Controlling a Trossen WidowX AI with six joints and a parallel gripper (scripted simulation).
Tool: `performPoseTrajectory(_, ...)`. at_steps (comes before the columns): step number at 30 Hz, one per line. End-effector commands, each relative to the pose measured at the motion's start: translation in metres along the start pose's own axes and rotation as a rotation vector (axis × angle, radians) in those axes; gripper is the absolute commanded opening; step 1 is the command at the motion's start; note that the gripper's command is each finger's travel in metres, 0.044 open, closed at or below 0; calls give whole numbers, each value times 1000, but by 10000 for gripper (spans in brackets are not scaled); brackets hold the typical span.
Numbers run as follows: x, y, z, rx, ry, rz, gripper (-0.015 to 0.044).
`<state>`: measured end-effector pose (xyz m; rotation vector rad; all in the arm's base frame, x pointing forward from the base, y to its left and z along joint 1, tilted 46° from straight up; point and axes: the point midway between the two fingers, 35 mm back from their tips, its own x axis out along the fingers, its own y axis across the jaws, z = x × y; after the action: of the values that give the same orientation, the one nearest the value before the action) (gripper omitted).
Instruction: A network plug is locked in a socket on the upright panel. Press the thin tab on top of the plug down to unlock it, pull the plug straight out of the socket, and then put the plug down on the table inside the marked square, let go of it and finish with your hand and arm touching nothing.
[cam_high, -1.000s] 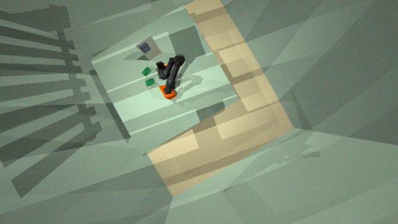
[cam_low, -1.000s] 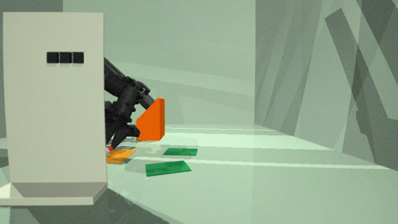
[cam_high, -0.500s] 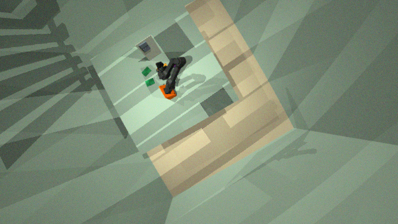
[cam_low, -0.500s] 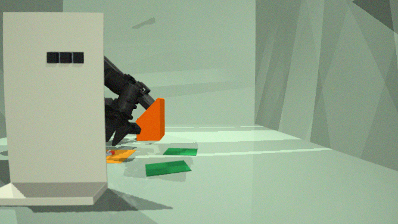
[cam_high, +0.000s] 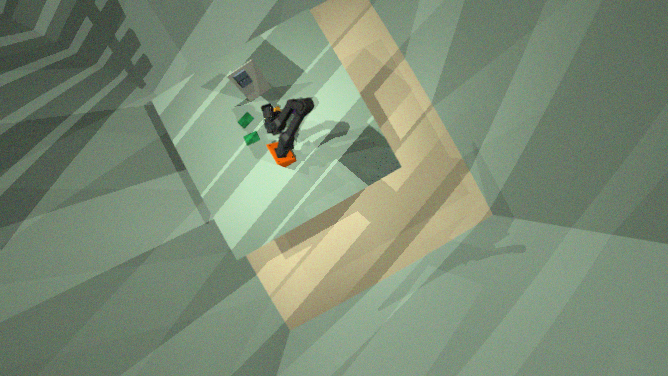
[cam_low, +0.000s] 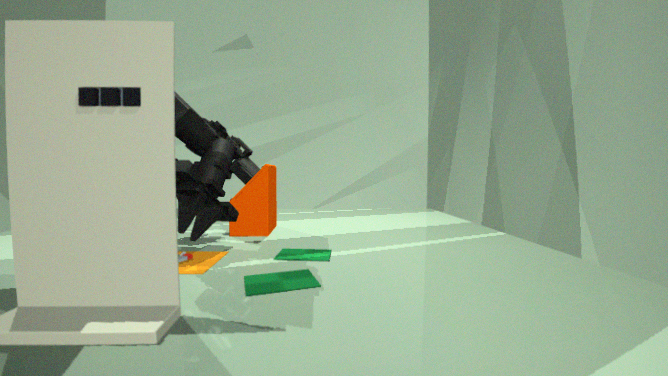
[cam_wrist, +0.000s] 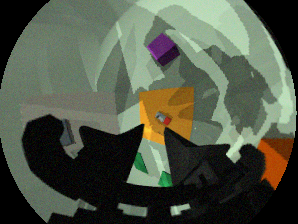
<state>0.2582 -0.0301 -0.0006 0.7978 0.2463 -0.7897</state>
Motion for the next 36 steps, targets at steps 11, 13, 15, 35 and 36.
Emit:
performPoseTrajectory(11, -6, 8, -4, 10, 3, -3, 156)
performPoseTrajectory(13, -7, 9, -4, 10, 4, -4, 156)
performPoseTrajectory(15, -8, 10, -5, 10, 5, -5, 156)
performPoseTrajectory(35, -20, 19, -8, 13, 9, -12, 156)
performPoseTrajectory(36, -21, 19, -8, 13, 10, -12, 156)
